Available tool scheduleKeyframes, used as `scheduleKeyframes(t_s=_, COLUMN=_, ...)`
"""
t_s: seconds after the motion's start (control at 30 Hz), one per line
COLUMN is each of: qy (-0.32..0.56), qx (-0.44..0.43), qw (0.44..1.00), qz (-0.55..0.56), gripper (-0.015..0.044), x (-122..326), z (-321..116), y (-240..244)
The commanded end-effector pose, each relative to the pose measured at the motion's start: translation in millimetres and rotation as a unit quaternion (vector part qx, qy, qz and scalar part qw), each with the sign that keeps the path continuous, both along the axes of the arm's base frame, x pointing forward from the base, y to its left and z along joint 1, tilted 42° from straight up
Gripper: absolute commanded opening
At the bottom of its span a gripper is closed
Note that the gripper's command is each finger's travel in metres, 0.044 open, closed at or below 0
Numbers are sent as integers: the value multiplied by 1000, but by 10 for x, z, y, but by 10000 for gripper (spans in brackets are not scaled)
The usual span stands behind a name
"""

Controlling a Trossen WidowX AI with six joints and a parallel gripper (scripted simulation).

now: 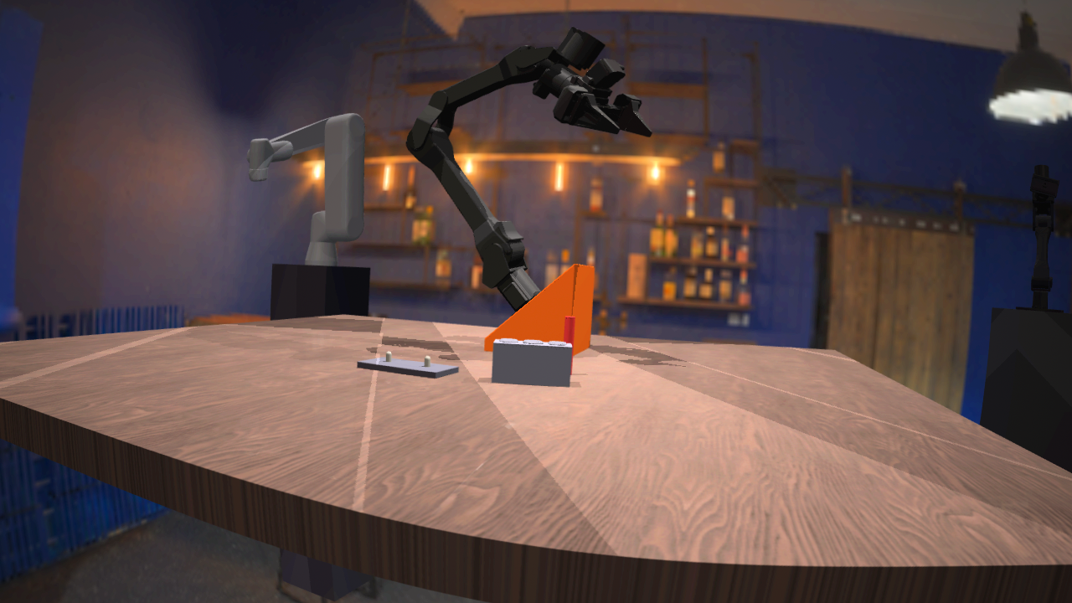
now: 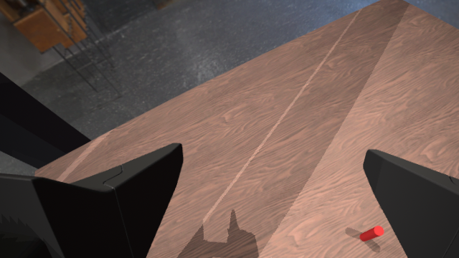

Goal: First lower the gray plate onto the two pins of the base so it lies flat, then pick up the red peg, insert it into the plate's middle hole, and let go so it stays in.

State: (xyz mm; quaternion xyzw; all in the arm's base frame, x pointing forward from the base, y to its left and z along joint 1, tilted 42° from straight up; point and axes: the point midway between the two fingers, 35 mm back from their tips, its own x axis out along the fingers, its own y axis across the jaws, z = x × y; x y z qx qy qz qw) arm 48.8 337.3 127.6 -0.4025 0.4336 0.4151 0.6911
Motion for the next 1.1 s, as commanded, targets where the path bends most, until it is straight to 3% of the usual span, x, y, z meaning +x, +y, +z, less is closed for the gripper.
scheduleKeyframes(t_s=0.0, qy=2, qx=-16, qw=967, qz=-254, gripper=440, x=690, z=-208, y=-102)
scheduleKeyframes(t_s=0.13, qy=-7, qx=-27, qw=910, qz=-414, gripper=440, x=1121, z=-377, y=-270)
scheduleKeyframes(t_s=0.37, qy=-58, qx=-15, qw=734, qz=-677, gripper=440, x=1799, z=-629, y=-669)
scheduleKeyframes(t_s=0.77, qy=-186, qx=26, qw=382, qz=-905, gripper=440, x=2579, z=-1005, y=-1514)
scheduleKeyframes(t_s=0.87, qy=-196, qx=32, qw=354, qz=-914, gripper=440, x=2637, z=-1048, y=-1551)
scheduleKeyframes(t_s=1.07, qy=-196, qx=32, qw=354, qz=-914, gripper=440, x=2637, z=-1048, y=-1551)
